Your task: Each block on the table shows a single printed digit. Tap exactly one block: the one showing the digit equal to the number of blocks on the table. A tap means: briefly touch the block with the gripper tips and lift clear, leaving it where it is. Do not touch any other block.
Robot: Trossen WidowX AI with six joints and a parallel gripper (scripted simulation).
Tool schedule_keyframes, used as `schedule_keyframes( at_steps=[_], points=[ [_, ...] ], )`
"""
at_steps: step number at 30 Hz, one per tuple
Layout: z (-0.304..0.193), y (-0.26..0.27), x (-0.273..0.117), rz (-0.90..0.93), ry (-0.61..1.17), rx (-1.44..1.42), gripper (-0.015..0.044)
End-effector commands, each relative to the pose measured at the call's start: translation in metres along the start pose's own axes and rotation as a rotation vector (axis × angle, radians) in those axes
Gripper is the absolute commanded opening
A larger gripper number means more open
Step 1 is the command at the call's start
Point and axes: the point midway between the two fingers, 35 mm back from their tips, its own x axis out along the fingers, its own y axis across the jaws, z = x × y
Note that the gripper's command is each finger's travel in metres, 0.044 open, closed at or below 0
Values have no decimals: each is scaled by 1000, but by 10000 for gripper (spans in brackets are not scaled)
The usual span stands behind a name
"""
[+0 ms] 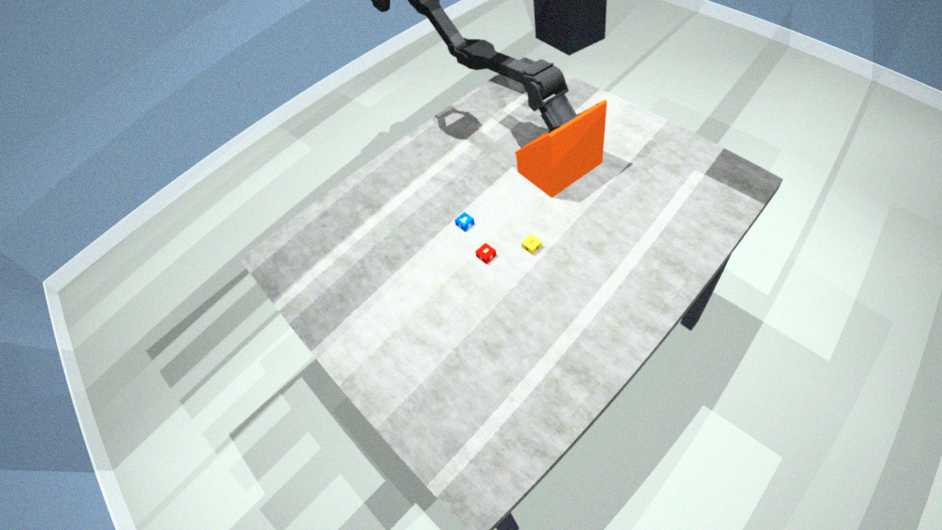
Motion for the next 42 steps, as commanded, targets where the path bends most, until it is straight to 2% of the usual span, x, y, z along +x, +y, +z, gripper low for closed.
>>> schedule_keyframes(
  at_steps=[1,2,5,9,13,21,27,32,37,42],
  points=[
    [1,-2,-1,-2,2,-23,400],
    [4,-7,-3,-8,7,-94,400],
    [37,-70,2,20,-3,-523,400],
    [62,-103,11,41,-27,-770,400],
    [111,-142,33,72,-94,-1161,400],
    [231,-169,96,83,-362,-1936,400],
    [317,-140,141,-6,-667,-2417,400],
    [380,-91,169,-181,-985,-2735,400],
    [435,-27,182,-475,-1343,-2944,400],
    [479,45,178,-914,-1710,-3004,400]
  ],
)
